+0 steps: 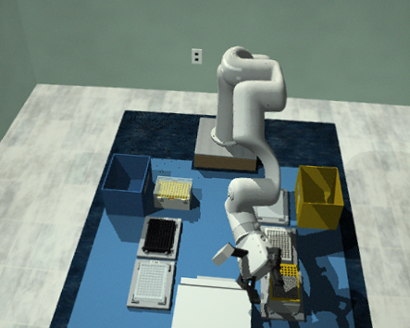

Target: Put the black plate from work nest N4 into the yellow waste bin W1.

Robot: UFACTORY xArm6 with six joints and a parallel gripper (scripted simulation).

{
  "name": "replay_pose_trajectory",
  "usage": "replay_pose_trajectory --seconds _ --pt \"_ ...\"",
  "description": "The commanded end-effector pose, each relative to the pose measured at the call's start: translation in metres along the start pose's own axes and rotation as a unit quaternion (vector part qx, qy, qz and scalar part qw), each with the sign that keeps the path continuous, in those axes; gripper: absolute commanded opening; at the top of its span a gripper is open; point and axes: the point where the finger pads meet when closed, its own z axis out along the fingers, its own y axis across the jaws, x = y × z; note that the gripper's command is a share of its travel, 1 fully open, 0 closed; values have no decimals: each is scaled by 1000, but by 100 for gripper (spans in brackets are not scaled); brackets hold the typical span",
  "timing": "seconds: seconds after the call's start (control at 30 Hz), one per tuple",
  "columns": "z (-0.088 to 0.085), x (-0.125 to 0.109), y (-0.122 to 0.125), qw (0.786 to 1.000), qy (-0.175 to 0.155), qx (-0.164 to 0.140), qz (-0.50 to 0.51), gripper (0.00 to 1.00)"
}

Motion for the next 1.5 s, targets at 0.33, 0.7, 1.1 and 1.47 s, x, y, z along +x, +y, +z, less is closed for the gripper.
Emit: replay_pose_trajectory --seconds 0.33,0.7,1.1,1.47 --pt "1 2 -3 1000 1 2 0 100" --pt "-6 4 -27 999 -39 32 -13 100" --pt "-19 1 -55 993 -99 59 -28 100" --pt "-45 -9 -84 979 -182 77 -47 100"
